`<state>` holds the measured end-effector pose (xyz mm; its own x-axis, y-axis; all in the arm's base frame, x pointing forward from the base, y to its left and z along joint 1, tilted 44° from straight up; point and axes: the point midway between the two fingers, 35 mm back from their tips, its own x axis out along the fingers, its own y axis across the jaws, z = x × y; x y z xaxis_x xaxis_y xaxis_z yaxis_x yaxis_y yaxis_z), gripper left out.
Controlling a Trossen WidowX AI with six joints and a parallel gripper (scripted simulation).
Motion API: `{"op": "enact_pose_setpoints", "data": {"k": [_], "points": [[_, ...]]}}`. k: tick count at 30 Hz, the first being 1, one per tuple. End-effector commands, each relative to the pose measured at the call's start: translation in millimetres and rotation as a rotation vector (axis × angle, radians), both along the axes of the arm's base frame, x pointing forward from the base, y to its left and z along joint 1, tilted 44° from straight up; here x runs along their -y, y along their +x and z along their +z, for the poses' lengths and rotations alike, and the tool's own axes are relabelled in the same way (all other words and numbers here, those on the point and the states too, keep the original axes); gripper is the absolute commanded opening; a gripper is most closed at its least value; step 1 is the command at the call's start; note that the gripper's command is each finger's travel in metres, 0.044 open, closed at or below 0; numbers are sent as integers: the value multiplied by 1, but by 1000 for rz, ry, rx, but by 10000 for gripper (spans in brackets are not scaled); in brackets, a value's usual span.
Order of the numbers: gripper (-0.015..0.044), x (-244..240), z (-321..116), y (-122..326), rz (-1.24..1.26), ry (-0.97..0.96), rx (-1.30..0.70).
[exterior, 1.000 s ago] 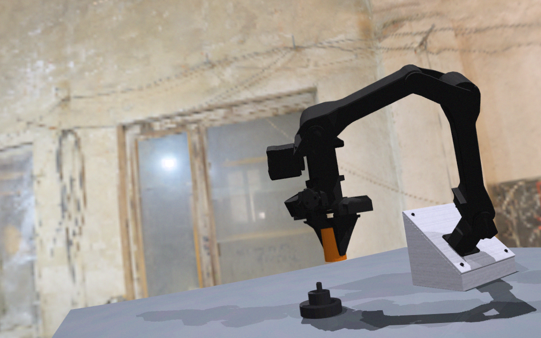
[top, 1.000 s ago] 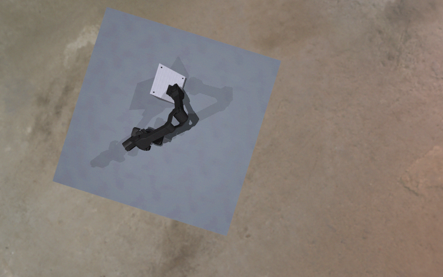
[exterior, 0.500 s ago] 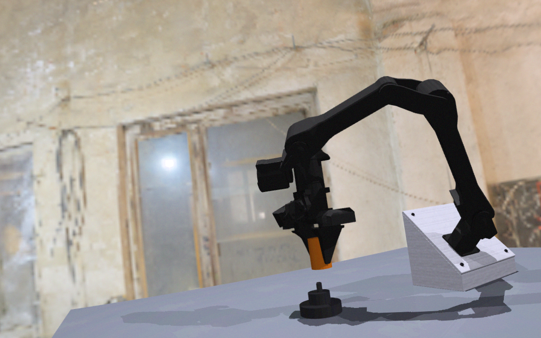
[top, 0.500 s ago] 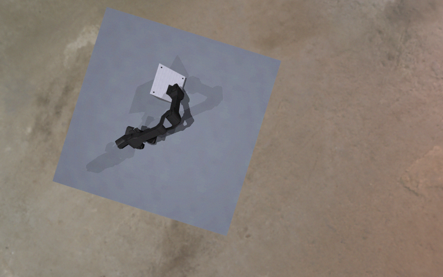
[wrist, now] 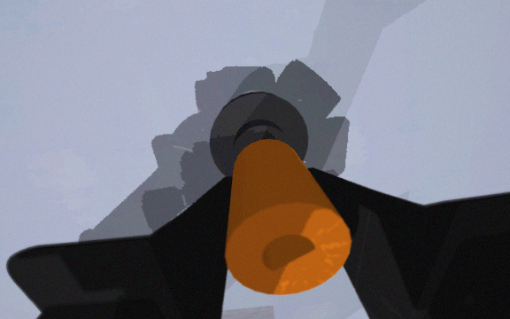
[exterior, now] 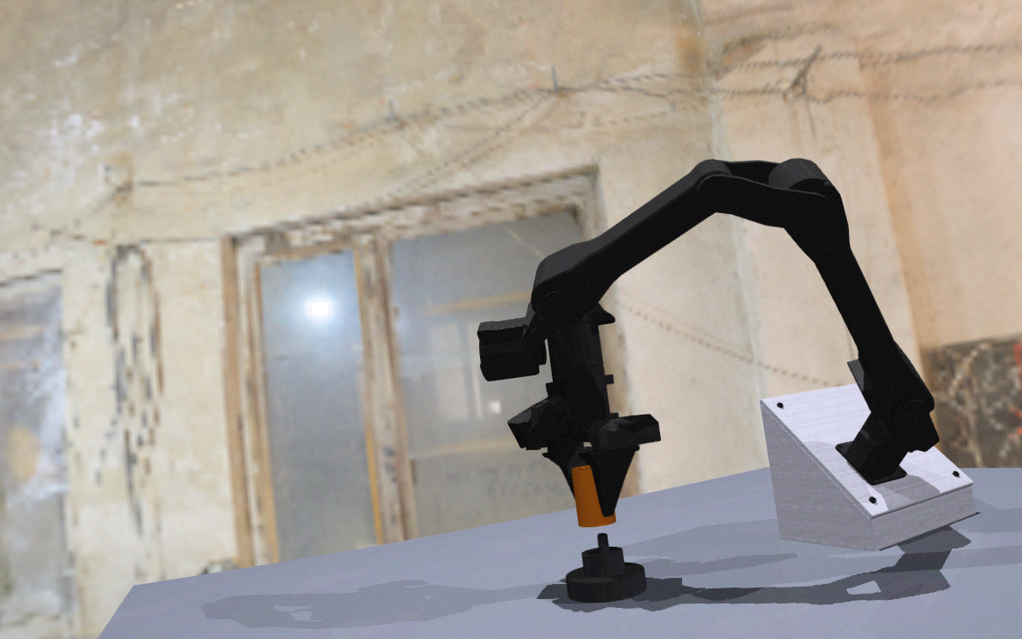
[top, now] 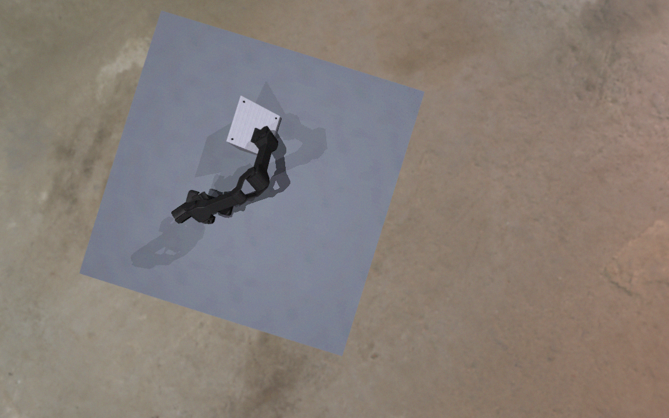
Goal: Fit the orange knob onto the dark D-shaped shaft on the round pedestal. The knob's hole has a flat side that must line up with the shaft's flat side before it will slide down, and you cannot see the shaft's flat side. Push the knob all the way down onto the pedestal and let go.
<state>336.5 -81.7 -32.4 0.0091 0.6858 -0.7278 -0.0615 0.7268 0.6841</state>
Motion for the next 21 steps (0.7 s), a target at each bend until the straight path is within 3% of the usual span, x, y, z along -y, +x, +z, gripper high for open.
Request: {"op": "enact_pose_setpoints", "data": {"k": [1, 21], "points": [[0, -8, -8, -1, -4, 6, -5], [0, -9, -8, 0, 0, 6, -1]]}}
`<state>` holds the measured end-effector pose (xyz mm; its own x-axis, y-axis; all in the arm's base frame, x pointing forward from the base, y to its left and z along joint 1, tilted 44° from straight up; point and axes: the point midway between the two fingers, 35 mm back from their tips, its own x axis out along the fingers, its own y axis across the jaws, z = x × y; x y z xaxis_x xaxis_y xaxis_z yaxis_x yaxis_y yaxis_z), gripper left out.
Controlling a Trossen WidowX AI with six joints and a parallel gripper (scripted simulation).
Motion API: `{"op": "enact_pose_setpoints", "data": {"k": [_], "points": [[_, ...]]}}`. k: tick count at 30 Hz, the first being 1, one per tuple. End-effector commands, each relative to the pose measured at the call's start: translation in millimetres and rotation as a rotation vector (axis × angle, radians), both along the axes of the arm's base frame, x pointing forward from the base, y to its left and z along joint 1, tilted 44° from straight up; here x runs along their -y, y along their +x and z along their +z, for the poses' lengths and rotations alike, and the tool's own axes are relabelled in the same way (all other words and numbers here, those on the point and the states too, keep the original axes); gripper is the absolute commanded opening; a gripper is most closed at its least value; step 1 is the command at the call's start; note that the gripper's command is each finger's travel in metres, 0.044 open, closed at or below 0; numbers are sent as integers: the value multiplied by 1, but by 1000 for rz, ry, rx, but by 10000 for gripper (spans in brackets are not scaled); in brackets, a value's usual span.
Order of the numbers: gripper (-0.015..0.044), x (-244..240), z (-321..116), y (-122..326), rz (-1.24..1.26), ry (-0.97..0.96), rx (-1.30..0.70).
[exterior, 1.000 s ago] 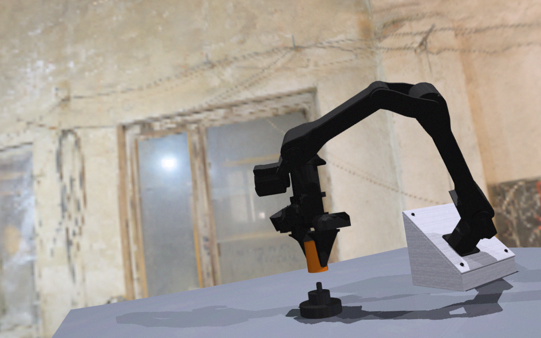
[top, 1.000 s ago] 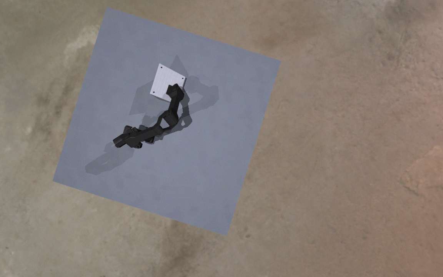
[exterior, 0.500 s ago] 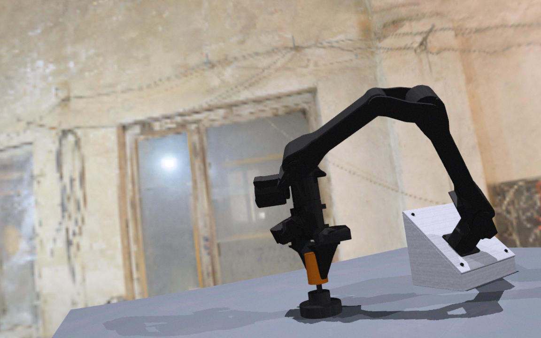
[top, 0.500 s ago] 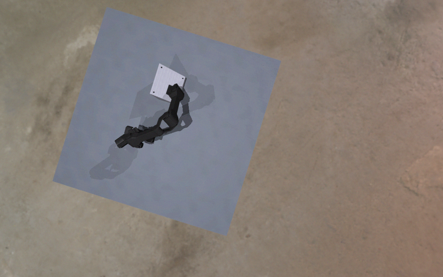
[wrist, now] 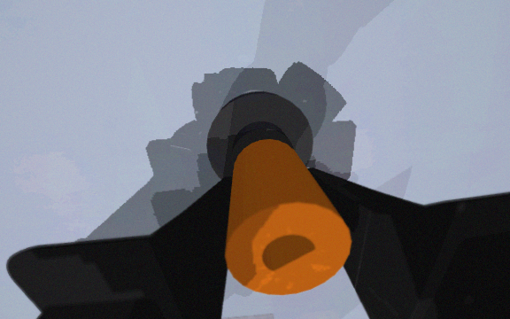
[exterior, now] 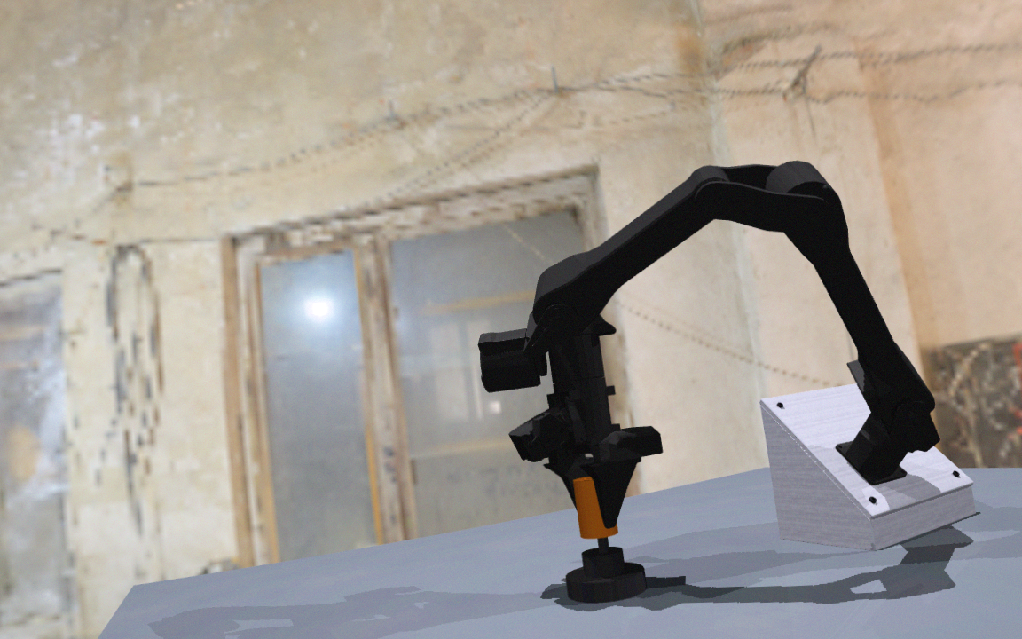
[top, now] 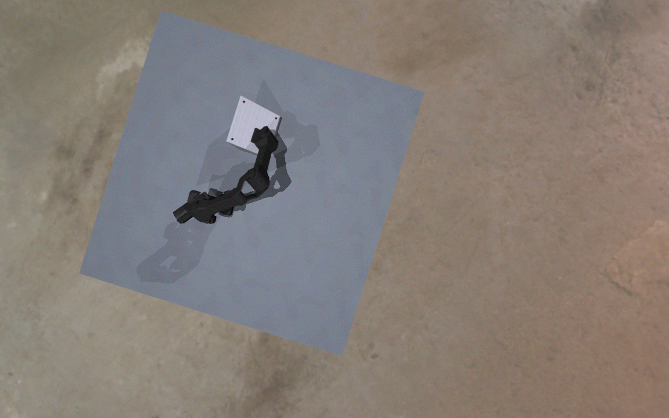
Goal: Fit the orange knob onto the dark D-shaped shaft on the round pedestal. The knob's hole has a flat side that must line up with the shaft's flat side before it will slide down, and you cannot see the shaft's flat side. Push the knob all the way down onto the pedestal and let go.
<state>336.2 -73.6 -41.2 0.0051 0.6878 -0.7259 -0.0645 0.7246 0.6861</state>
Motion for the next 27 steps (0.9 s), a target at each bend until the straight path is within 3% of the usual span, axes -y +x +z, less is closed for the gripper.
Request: {"op": "enact_pose_setpoints", "data": {"k": [1, 12, 19, 27], "points": [[0, -1, 1, 0, -5, 3, 0], [0, 1, 5, 0, -5, 3, 0], [0, 2, 3, 1, 140, 2, 137], [0, 1, 0, 0, 147, 2, 144]]}}
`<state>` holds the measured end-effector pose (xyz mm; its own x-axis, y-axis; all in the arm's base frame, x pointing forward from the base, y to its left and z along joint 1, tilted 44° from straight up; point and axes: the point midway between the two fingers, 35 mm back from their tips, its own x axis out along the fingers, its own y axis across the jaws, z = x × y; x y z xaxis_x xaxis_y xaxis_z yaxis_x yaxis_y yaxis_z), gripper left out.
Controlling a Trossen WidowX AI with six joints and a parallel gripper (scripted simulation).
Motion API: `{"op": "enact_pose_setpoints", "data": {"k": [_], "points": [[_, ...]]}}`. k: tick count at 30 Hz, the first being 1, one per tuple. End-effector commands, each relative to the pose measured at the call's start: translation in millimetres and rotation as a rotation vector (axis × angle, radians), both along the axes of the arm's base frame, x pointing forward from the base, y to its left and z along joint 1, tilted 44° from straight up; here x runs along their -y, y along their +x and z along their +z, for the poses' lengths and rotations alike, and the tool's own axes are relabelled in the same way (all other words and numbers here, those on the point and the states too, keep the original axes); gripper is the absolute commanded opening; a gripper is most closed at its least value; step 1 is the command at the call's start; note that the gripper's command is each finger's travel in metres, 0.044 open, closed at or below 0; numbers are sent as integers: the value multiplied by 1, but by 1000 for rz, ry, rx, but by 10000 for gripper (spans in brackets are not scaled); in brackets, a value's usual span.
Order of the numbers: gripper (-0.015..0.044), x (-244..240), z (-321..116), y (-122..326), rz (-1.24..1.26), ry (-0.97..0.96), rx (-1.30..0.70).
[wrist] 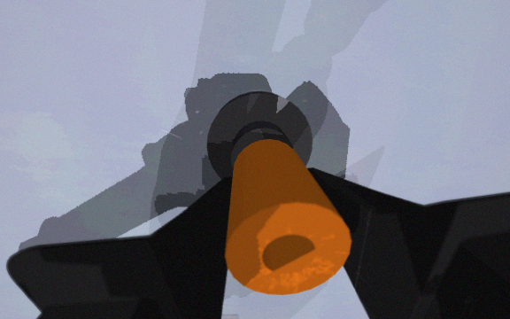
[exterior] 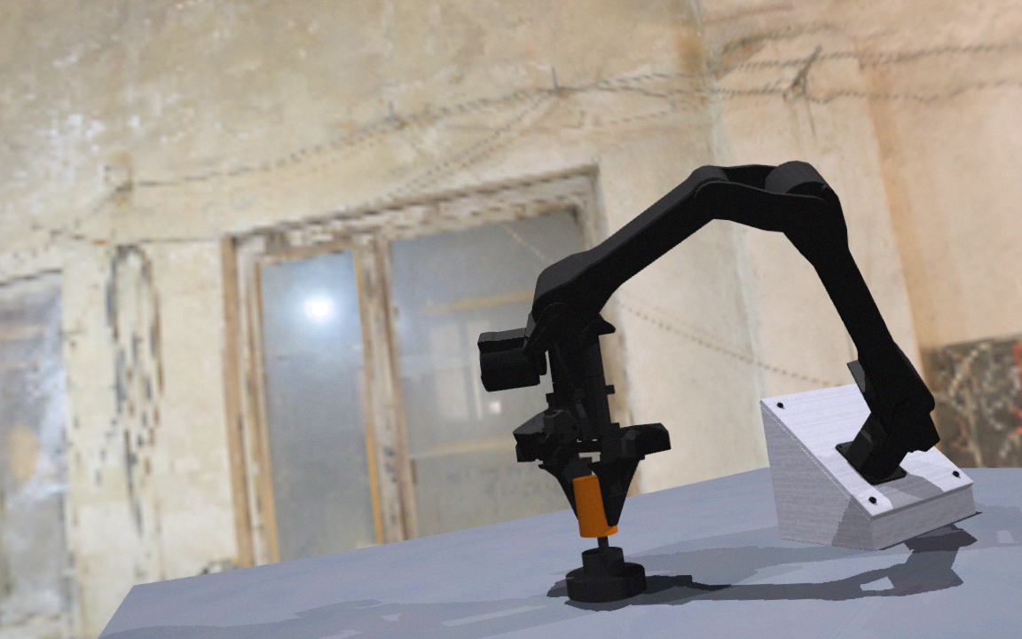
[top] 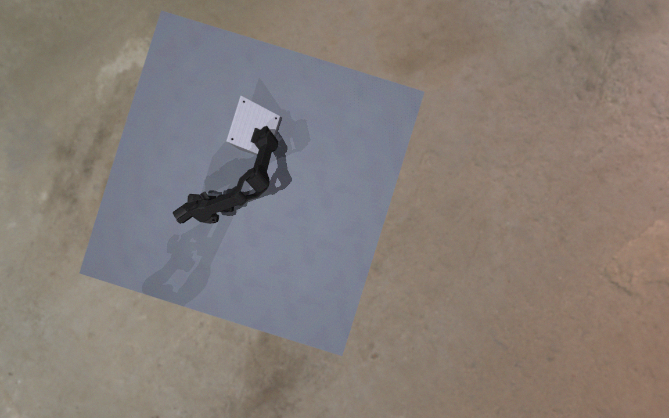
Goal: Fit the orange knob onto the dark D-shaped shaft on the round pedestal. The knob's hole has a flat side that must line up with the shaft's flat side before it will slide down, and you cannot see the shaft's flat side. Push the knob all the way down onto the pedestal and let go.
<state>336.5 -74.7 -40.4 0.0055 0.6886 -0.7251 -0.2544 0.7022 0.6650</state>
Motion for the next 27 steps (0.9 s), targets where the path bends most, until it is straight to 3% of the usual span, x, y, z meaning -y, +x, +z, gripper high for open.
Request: {"op": "enact_pose_setpoints", "data": {"k": [1, 19, 27], "points": [[0, -1, -1, 0, 8, 2, 11], [0, 0, 4, 1, 8, 2, 11], [0, 1, 2, 2, 160, 0, 156]]}}
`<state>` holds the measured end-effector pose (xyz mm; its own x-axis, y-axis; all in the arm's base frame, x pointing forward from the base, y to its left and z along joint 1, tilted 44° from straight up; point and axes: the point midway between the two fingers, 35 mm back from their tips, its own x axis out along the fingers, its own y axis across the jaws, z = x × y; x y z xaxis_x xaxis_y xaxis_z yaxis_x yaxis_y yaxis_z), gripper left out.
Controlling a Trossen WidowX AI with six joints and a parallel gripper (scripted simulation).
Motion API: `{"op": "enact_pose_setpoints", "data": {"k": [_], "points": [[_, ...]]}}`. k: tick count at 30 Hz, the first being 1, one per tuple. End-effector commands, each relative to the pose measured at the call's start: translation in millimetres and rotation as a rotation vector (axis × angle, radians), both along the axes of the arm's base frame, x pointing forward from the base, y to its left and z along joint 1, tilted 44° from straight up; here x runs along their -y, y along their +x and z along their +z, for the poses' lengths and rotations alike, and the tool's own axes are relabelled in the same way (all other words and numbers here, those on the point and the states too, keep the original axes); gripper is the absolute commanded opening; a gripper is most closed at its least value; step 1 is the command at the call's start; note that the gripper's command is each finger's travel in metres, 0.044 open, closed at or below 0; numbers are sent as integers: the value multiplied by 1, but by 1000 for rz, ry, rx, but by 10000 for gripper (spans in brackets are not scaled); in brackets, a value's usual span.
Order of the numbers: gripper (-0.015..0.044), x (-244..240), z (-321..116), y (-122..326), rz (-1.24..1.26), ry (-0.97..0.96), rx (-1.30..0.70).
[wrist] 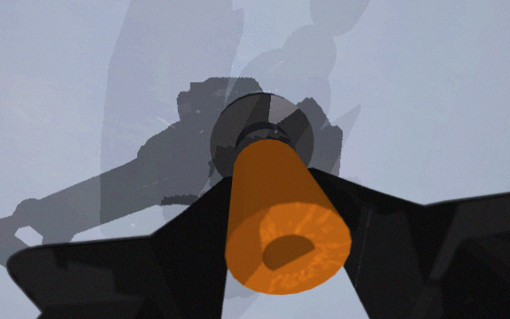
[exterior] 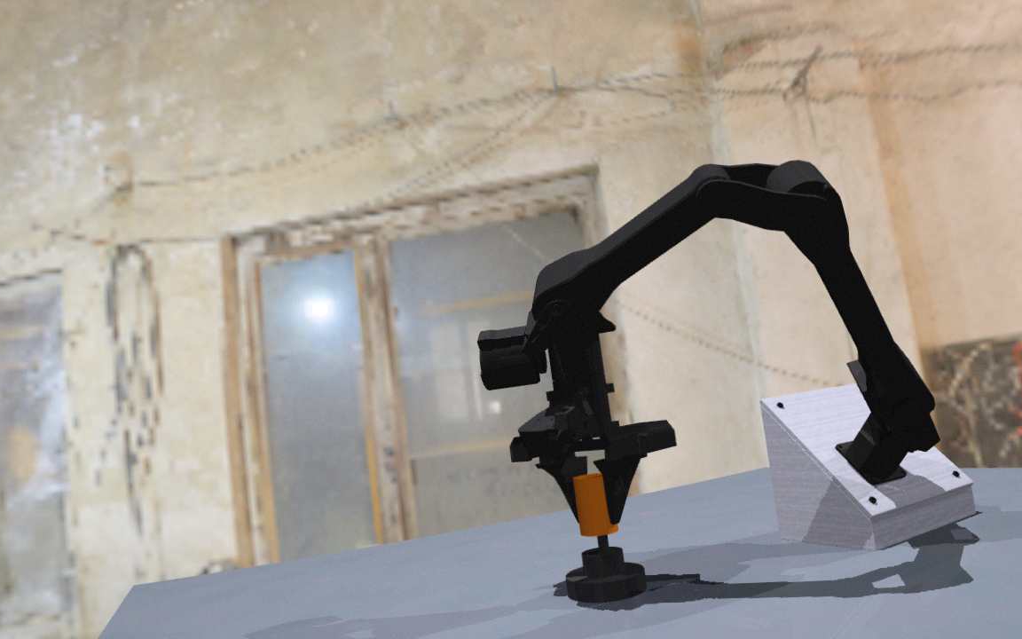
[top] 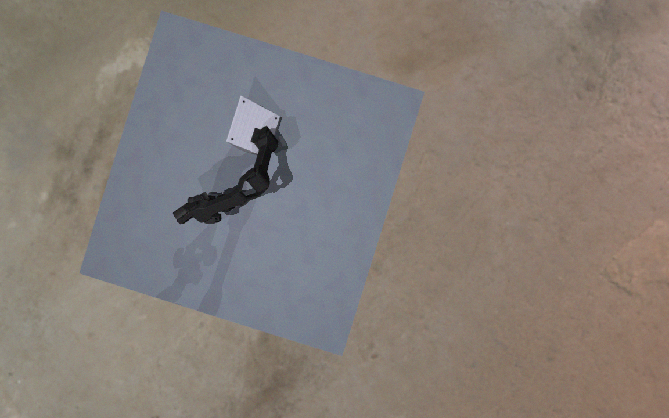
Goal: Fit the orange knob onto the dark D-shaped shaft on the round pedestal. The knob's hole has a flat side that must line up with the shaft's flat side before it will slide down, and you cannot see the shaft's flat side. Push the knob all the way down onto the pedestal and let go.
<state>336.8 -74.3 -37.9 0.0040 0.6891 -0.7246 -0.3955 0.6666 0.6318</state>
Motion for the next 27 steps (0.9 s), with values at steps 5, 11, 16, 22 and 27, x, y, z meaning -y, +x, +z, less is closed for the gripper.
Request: {"op": "enact_pose_setpoints", "data": {"k": [5, 11, 16, 22, 27], "points": [[0, 1, -2, 0, 50, 1, 54], [0, 0, -2, -1, 50, 1, 54], [0, 0, -1, 0, 50, 1, 54], [0, -2, -3, 0, 50, 1, 54], [0, -2, -3, 0, 50, 1, 54]]}}
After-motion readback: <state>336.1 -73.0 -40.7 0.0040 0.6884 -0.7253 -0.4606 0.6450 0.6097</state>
